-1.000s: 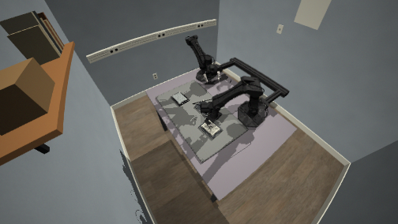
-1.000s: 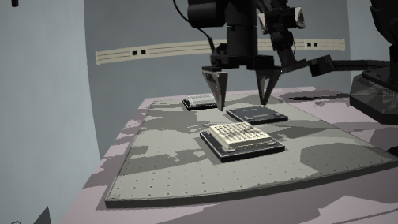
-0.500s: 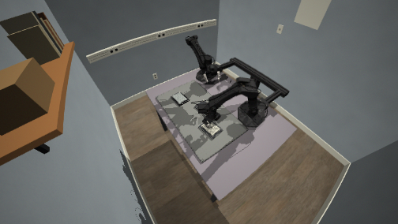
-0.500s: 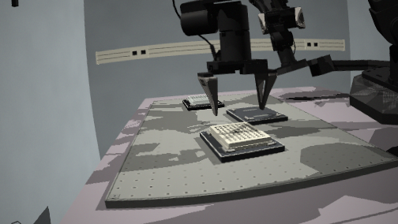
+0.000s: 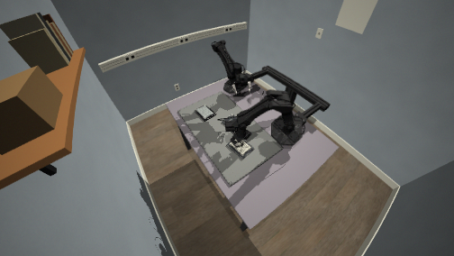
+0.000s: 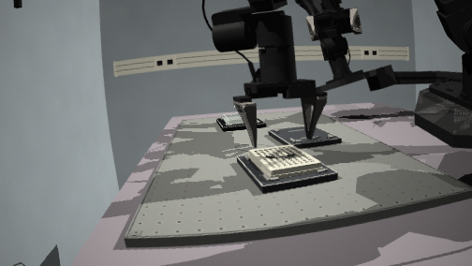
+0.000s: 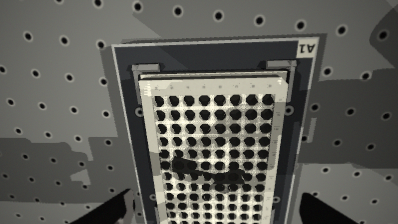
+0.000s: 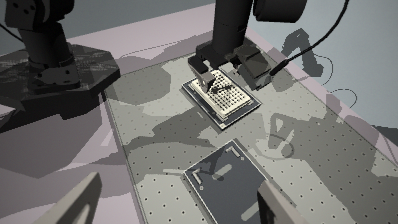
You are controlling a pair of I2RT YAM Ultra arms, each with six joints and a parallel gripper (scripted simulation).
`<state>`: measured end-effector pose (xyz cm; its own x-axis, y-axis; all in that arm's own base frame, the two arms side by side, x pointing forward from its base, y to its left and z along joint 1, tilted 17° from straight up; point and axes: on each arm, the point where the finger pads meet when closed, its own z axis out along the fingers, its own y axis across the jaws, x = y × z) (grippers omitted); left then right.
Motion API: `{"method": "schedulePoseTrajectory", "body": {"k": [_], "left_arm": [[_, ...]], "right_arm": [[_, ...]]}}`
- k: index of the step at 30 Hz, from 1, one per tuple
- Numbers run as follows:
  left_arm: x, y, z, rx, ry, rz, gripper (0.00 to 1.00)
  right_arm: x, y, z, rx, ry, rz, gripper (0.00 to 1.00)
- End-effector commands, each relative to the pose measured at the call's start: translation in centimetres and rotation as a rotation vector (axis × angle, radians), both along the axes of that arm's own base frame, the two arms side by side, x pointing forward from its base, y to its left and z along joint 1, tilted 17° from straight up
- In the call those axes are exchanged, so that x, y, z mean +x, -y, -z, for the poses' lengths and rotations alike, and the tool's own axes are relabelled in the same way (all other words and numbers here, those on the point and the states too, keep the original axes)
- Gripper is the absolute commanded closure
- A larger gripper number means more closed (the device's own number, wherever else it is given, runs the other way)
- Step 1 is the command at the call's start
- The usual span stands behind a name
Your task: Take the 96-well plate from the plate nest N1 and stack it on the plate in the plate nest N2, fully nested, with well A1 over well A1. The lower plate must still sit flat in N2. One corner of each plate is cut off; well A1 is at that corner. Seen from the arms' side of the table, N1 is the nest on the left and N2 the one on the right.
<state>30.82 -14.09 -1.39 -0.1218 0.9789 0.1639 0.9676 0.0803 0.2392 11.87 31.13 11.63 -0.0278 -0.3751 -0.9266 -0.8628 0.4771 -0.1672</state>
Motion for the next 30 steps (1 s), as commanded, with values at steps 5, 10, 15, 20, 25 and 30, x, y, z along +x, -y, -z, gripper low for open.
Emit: {"method": "schedulePoseTrajectory", "body": {"k": [5,10,15,20,25,30], "left_arm": [[0.4,0.0,1.4,-0.017,0.004,0.006,0.00],[0.5,-0.1,1.9,-0.017,0.004,0.006,0.00],[0.6,-0.2,2.6,-0.017,0.004,0.006,0.00],[0.7,-0.2,3.1,-0.017,0.004,0.009,0.00],[0.8,-0.1,2.8,-0.022,0.012,0.006,0.04],[0.8,-0.1,2.8,-0.022,0.012,0.006,0.11]], "right_arm": [[-0.2,-0.4,-1.3,0.048,0.010,-0.002,0.00],[-0.2,-0.4,-1.3,0.048,0.010,-0.002,0.00],[-0.2,-0.4,-1.3,0.048,0.010,-0.002,0.00],[-0.2,-0.4,-1.3,0.048,0.010,-0.002,0.00],[-0.2,-0.4,-1.3,0.048,0.010,-0.002,0.00],[-0.2,-0.4,-1.3,0.048,0.010,-0.002,0.00]]}}
